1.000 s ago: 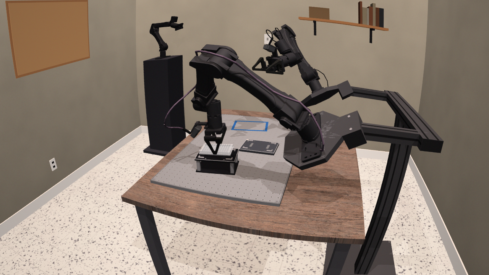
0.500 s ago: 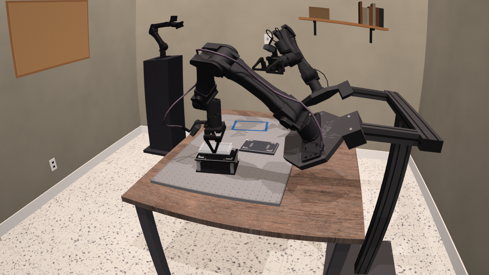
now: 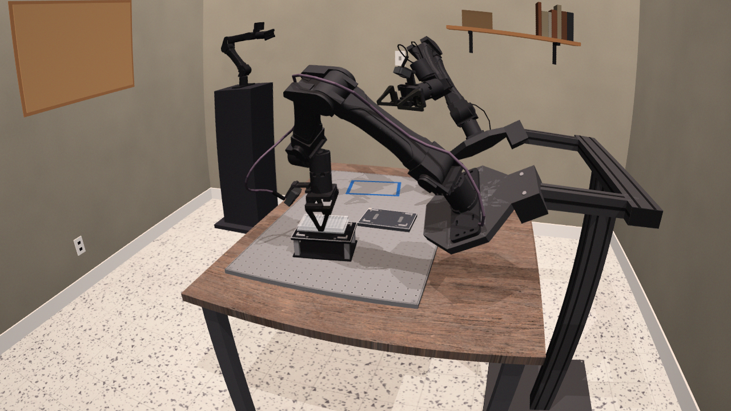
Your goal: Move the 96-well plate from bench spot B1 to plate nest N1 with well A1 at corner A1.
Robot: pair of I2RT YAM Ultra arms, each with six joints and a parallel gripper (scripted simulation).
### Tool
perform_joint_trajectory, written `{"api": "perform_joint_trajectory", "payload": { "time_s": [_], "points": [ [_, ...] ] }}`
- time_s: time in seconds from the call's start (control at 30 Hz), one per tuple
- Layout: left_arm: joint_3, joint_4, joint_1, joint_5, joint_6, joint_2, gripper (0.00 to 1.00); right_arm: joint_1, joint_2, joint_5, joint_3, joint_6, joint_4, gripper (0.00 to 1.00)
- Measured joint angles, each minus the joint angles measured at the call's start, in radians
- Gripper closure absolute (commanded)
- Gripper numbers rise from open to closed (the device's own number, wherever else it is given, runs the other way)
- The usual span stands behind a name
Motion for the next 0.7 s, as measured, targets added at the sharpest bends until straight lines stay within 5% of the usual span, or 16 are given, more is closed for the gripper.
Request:
{"api": "perform_joint_trajectory", "payload": {
  "time_s": [0.7],
  "points": [
    [0.026, 0.001, 0.023, 0.018, 0.019, 0.029, 0.19, 0.000, 0.000, 0.000, 0.000, 0.000, 0.000, 0.00]
  ]
}}
